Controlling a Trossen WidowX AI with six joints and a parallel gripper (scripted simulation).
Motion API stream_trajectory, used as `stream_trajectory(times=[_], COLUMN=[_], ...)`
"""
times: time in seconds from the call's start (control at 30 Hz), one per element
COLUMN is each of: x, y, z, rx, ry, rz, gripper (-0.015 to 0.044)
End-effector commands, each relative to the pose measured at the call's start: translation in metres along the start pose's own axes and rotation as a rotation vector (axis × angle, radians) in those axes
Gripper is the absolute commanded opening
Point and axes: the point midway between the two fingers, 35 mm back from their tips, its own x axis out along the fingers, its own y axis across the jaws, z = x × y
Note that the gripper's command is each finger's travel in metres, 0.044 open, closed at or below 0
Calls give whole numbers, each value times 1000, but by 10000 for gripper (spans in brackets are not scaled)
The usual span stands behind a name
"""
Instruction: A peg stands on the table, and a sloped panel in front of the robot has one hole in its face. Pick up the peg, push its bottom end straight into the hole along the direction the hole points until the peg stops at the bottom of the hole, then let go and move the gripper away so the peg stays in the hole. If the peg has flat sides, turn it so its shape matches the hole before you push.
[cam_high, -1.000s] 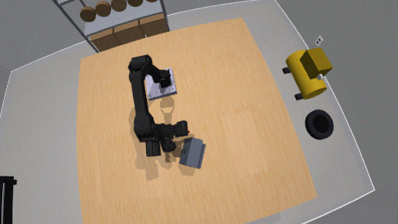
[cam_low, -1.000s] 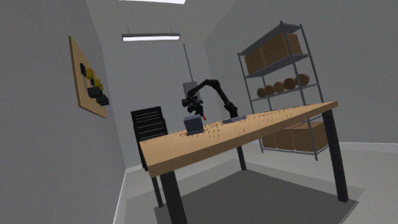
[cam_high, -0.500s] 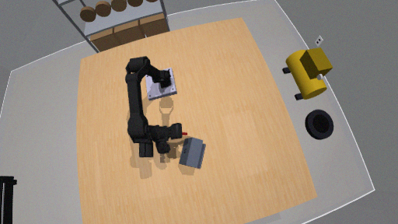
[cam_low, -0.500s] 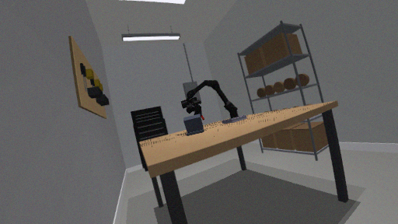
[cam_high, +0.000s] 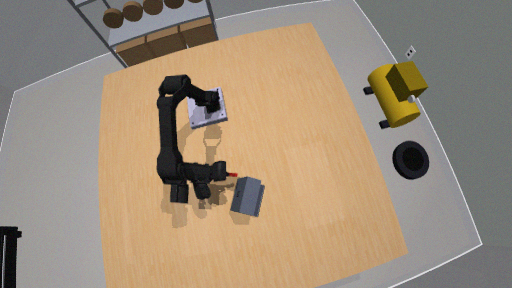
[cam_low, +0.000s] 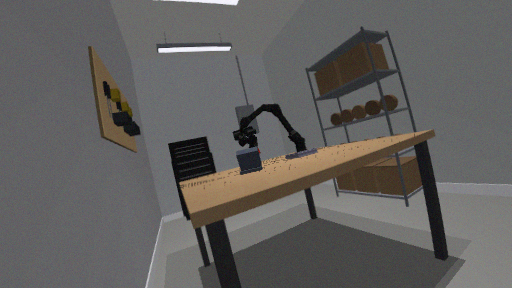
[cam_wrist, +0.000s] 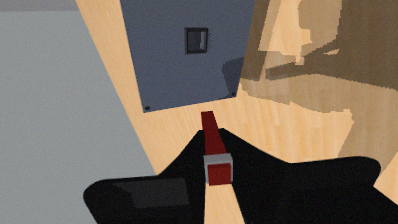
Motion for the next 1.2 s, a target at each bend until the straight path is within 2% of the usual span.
stream_trajectory(times=[0.0, 1.17], x=[-5, -43], y=[-2, -28], z=[3, 20], rx=[2, 52], ry=[-14, -149], rz=[25, 212], gripper=[0, 0])
